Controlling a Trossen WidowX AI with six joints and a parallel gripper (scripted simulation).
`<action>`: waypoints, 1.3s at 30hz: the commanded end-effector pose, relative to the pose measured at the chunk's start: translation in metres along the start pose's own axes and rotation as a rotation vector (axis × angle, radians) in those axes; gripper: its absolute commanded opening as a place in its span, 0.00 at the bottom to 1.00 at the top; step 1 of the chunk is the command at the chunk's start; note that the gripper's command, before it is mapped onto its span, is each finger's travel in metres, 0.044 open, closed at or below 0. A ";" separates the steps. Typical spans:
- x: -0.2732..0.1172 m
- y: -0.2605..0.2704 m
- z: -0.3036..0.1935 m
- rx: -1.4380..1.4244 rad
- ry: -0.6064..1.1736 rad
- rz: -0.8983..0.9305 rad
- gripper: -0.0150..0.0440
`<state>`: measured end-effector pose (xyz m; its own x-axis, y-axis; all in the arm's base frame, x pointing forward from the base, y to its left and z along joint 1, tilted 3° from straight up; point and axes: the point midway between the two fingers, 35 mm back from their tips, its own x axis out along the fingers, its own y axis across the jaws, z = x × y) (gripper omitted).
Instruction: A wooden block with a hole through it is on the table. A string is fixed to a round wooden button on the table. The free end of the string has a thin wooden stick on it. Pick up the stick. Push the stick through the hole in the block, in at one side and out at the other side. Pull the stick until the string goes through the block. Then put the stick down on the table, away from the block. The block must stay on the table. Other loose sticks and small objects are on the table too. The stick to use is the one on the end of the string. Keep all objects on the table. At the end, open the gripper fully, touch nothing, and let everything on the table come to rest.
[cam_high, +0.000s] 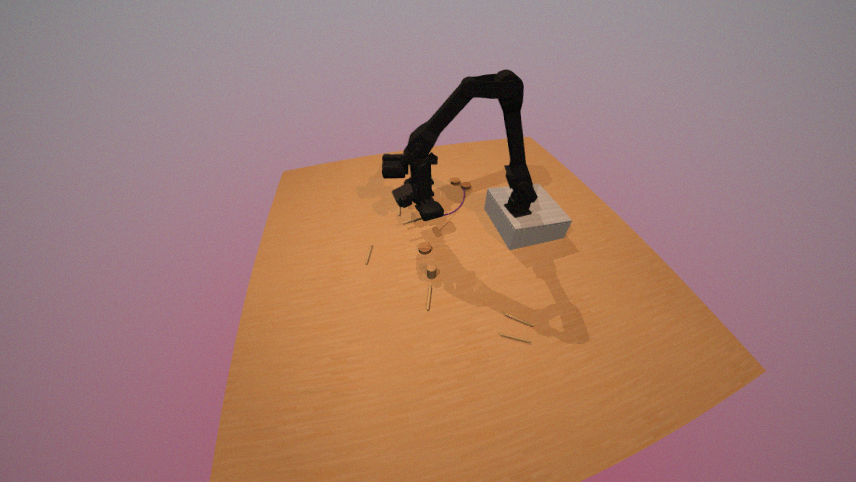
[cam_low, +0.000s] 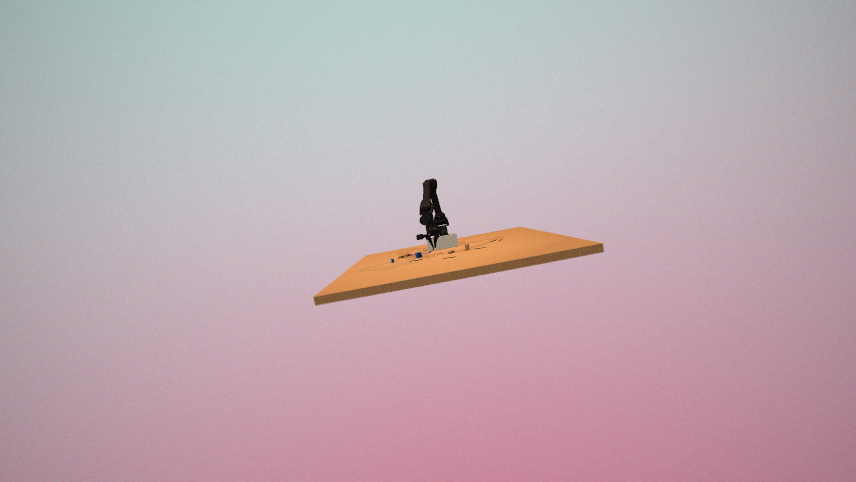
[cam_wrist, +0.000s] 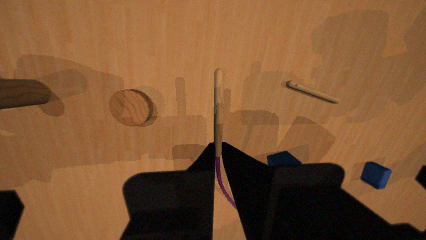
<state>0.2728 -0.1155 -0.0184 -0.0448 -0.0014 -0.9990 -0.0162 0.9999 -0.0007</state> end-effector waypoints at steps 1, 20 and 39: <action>-0.009 -0.001 0.003 0.002 -0.013 -0.006 0.25; -0.015 0.000 0.000 -0.003 -0.003 -0.001 0.25; -0.015 -0.022 -0.013 -0.238 0.022 0.027 0.25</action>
<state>0.2607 -0.1327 -0.0048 -0.0723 0.0169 -0.9972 -0.2069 0.9778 0.0316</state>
